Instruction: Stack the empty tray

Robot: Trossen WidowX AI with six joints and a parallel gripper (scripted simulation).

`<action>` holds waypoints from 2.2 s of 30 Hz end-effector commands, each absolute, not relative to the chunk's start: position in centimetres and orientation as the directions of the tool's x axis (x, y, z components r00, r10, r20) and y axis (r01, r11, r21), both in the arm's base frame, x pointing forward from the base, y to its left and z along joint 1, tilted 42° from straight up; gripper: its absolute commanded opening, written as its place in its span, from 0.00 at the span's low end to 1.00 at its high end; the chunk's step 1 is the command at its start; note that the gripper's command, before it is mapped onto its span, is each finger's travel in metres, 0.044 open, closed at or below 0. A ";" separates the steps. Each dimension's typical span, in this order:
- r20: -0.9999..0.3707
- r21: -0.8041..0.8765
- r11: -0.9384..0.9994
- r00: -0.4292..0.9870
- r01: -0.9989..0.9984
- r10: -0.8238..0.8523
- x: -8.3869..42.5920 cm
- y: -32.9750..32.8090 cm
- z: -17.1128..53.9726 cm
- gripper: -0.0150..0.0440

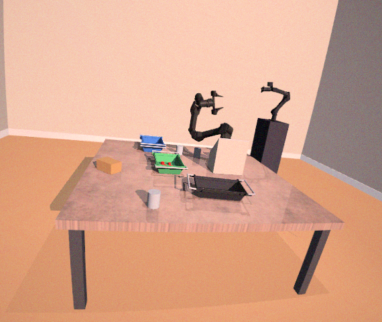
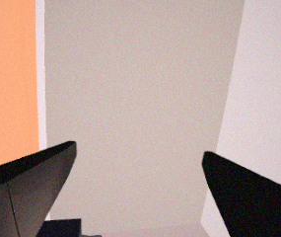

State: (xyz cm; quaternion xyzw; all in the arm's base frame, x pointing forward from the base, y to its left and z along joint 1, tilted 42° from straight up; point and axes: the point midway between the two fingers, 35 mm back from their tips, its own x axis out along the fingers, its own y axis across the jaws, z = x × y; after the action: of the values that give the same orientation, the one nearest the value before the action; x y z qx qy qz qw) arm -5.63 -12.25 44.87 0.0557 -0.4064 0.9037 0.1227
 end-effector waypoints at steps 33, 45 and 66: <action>-0.238 -0.351 -0.119 -0.035 -0.929 0.971 0.8 19.5 43.4 0.40; -0.513 -0.297 0.383 0.485 -0.875 0.709 17.3 23.3 36.4 0.40; -0.791 -0.339 0.875 0.608 -0.345 -0.066 36.9 7.2 22.4 0.40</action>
State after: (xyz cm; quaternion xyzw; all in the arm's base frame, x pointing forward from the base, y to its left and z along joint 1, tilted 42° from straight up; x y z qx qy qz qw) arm 35.78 9.34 23.60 -0.2467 0.4149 0.1184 0.8678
